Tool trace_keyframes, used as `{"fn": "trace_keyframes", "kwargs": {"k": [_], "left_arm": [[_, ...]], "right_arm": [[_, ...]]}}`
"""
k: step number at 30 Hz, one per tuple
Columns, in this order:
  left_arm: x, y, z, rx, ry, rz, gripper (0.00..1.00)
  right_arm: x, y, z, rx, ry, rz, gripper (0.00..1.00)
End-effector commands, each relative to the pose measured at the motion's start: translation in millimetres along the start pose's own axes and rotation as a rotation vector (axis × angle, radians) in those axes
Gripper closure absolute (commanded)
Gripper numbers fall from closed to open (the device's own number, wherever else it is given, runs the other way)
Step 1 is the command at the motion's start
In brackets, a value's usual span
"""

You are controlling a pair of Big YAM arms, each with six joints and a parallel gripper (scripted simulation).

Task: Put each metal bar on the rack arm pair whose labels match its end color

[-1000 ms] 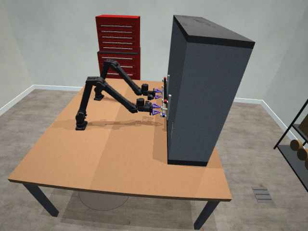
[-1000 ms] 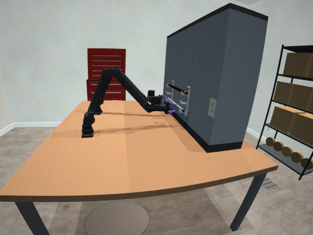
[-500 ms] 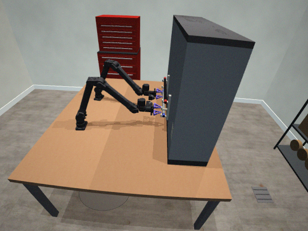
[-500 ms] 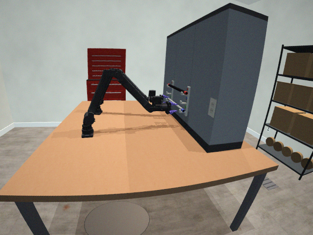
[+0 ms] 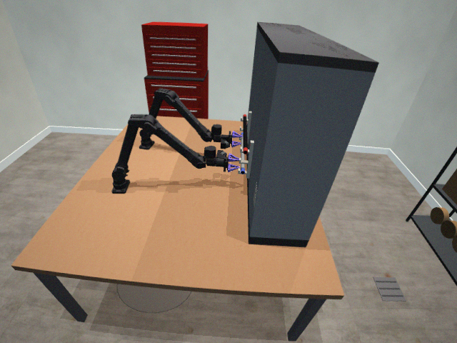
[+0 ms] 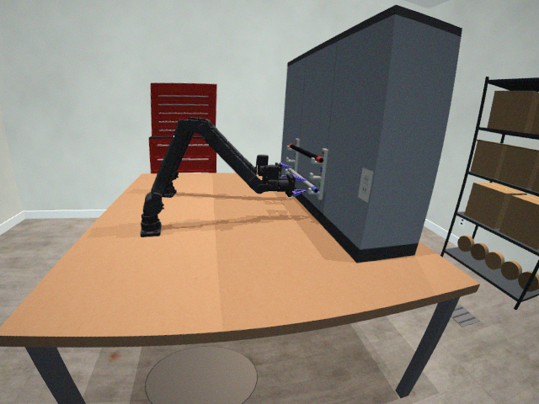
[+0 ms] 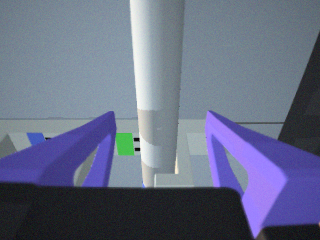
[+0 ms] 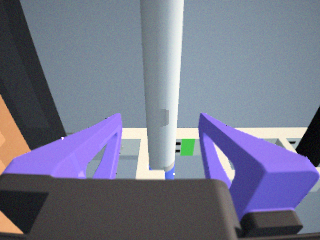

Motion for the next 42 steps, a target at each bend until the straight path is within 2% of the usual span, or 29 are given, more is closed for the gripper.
{"fn": "trace_keyframes", "kwargs": {"k": [1, 10, 42], "left_arm": [[6.0, 28.2, 21.0, -0.055, 0.011, -0.018, 0.41], [6.0, 29.4, 29.3, -0.057, 0.010, -0.018, 0.41], [6.2, 29.0, 29.7, -0.057, 0.010, -0.016, 0.41]], "right_arm": [[5.5, -20.1, 26.6, 0.046, 0.012, 0.018, 0.42], [6.4, -20.4, 35.5, 0.046, 0.013, 0.017, 0.42], [7.4, -20.0, 47.2, 0.046, 0.014, 0.017, 0.42]]}}
Point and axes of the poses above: on each arm, the point where the finger pads meet when closed, its own z axis out along the fingers, its own y axis across the jaws, x = y × z, the point moved 5 cm from there along -z, back along the fingers, and after that the axes turned 1 degree about -z, right-handed, at the moved point
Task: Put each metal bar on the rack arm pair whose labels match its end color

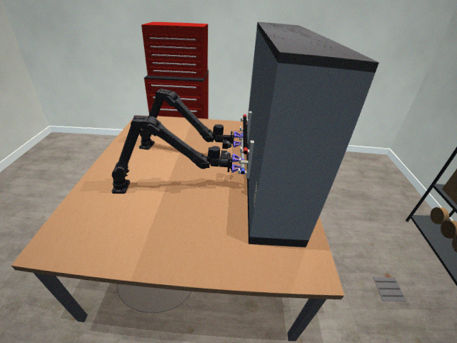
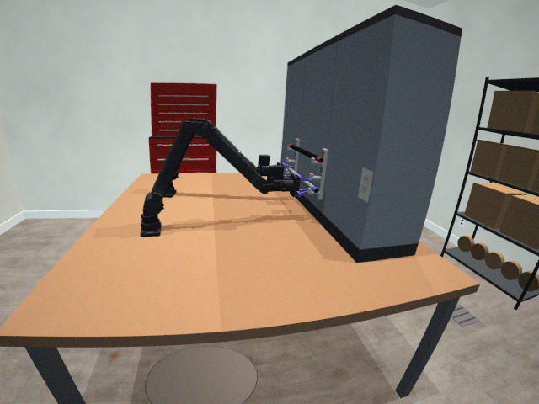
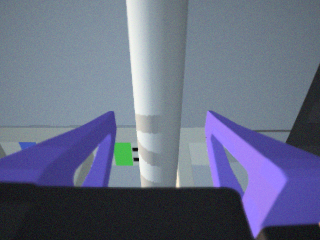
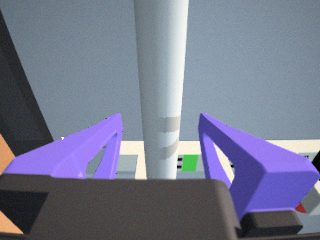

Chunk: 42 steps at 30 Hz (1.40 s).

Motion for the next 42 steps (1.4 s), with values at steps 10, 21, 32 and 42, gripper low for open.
{"fn": "trace_keyframes", "kwargs": {"k": [10, 21, 32, 42], "left_arm": [[5.7, 29.3, 17.0, -0.058, 0.009, -0.016, 0.49], [5.7, 29.7, 16.6, -0.059, 0.009, -0.016, 0.61], [5.7, 29.7, 16.6, -0.059, 0.009, -0.016, 0.75], [5.7, 29.8, 16.6, -0.059, 0.009, -0.016, 0.86]], "right_arm": [[6.2, -19.7, 23.6, 0.045, 0.012, 0.016, 0.50], [6.3, -19.9, 23.6, 0.046, 0.012, 0.016, 0.61], [6.3, -19.9, 23.6, 0.046, 0.012, 0.016, 0.76], [6.3, -19.9, 23.6, 0.046, 0.012, 0.016, 0.86]]}}
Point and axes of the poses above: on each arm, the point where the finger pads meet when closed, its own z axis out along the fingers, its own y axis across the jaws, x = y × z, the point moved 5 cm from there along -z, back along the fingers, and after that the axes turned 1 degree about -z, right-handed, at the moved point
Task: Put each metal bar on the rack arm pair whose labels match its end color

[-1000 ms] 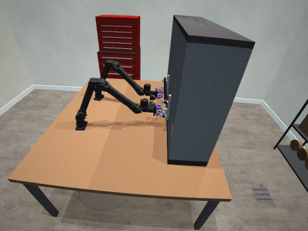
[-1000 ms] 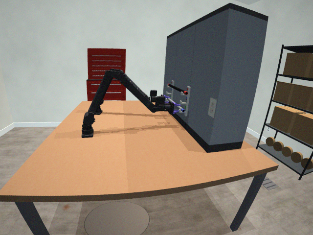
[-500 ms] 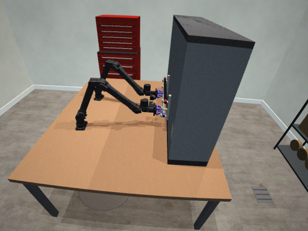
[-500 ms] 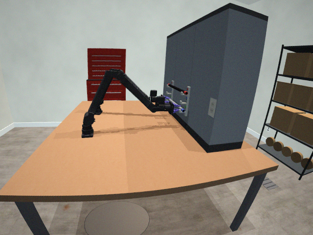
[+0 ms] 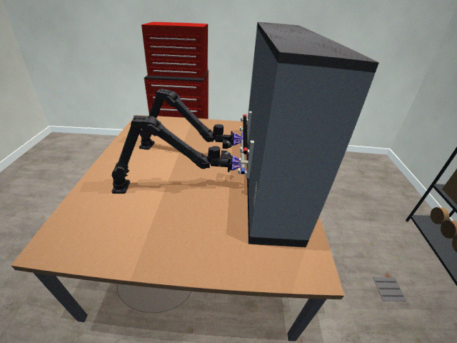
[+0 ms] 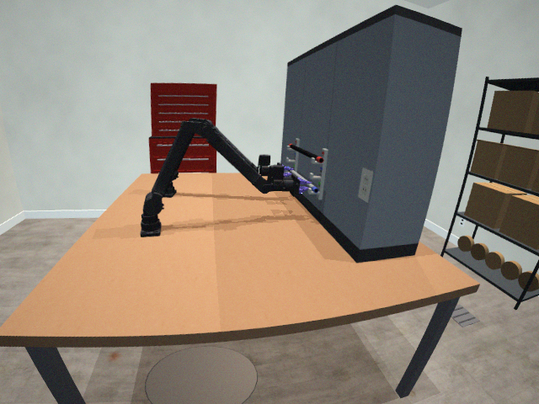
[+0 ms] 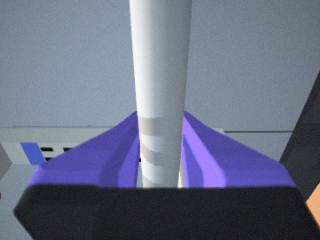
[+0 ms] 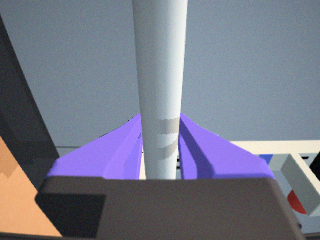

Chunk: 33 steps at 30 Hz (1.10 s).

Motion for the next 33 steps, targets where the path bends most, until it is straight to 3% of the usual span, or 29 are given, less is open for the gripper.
{"fn": "trace_keyframes", "kwargs": {"k": [1, 11, 33], "left_arm": [[5.8, 28.5, 16.1, -0.057, 0.009, -0.015, 0.87], [5.8, 28.5, 16.1, -0.057, 0.009, -0.015, 1.00], [5.8, 28.5, 18.6, -0.057, 0.009, -0.015, 1.00]], "right_arm": [[6.0, -19.3, 22.5, 0.045, 0.012, 0.016, 0.87], [6.0, -19.3, 22.5, 0.045, 0.012, 0.016, 1.00], [6.0, -19.3, 25.1, 0.045, 0.012, 0.016, 1.00]]}}
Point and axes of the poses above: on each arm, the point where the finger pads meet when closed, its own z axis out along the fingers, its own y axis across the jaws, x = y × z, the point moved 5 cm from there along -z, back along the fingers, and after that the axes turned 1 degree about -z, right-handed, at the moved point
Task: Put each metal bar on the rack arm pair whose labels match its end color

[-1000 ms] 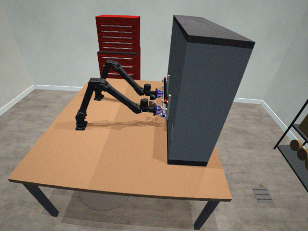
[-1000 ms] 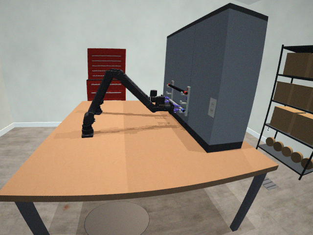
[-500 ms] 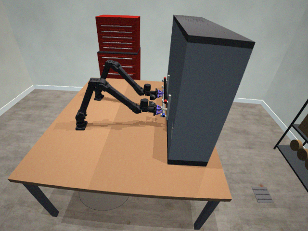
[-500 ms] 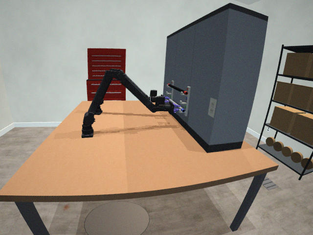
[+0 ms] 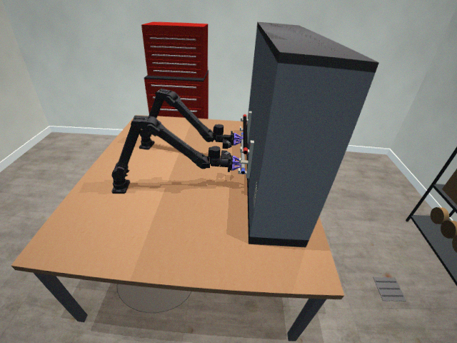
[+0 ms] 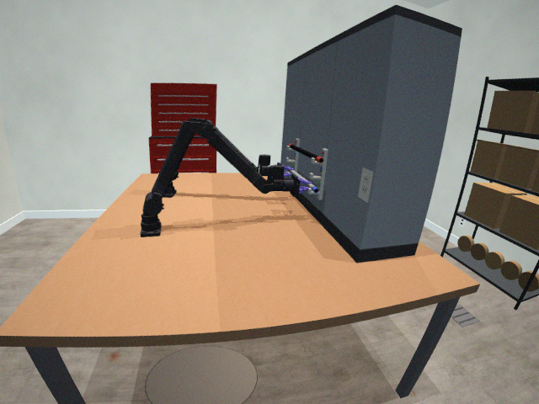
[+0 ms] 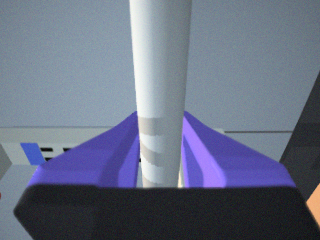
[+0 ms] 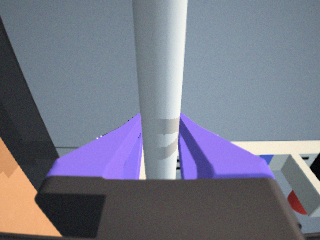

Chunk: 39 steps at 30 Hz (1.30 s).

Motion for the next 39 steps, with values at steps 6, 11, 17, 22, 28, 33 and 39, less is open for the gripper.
{"fn": "trace_keyframes", "kwargs": {"k": [6, 11, 17, 22, 28, 33, 39], "left_arm": [[5.8, 28.5, 19.2, -0.056, 0.009, -0.015, 1.00], [5.8, 28.5, 19.9, -0.056, 0.009, -0.015, 1.00], [5.7, 30.2, 20.1, -0.056, 0.009, -0.015, 1.00], [5.6, 32.9, 20.1, -0.056, 0.009, -0.015, 1.00], [5.5, 36.2, 20.1, -0.056, 0.009, -0.015, 1.00], [5.4, 38.6, 20.1, -0.056, 0.010, -0.015, 1.00], [5.2, 44.3, 20.2, -0.056, 0.010, -0.015, 1.00]], "right_arm": [[6.1, -19.3, 25.2, 0.045, 0.012, 0.016, 1.00], [6.1, -19.3, 25.9, 0.045, 0.012, 0.016, 1.00], [6.1, -21.0, 26.1, 0.045, 0.012, 0.016, 1.00], [6.2, -23.7, 26.1, 0.045, 0.012, 0.016, 1.00], [6.3, -27.0, 26.1, 0.045, 0.012, 0.016, 1.00], [6.4, -29.5, 26.1, 0.045, 0.012, 0.016, 1.00], [6.6, -35.1, 25.9, 0.045, 0.012, 0.016, 1.00]]}}
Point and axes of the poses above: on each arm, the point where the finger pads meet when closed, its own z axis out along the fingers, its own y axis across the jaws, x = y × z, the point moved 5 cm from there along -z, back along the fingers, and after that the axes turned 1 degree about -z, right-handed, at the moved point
